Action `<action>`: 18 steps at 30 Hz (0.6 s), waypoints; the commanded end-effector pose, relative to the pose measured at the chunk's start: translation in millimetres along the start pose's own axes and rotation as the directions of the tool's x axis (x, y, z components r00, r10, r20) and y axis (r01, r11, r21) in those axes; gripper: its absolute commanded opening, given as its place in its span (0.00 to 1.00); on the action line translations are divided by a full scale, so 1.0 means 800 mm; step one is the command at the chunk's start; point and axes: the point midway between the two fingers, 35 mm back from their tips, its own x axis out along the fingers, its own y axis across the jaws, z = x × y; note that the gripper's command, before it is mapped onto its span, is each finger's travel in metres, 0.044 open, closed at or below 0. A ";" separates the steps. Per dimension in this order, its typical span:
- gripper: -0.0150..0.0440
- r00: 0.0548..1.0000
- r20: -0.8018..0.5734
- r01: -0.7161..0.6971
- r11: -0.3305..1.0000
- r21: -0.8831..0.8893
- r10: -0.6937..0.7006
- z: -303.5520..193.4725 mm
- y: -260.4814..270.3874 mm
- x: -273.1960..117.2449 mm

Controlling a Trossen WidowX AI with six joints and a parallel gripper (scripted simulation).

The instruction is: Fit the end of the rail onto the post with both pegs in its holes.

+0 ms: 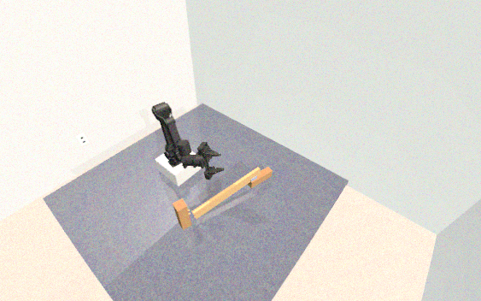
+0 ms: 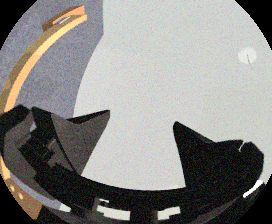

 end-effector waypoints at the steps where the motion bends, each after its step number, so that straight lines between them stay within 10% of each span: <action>1: 0.98 1.000 -0.005 -0.010 1.000 0.007 0.010 -0.002 0.003 0.002; 9: 1.00 0.877 -0.138 -0.406 0.864 0.298 0.460 -0.077 0.118 0.034; 18: 1.00 0.464 -0.101 -0.721 0.442 0.534 0.880 -0.111 0.218 -0.002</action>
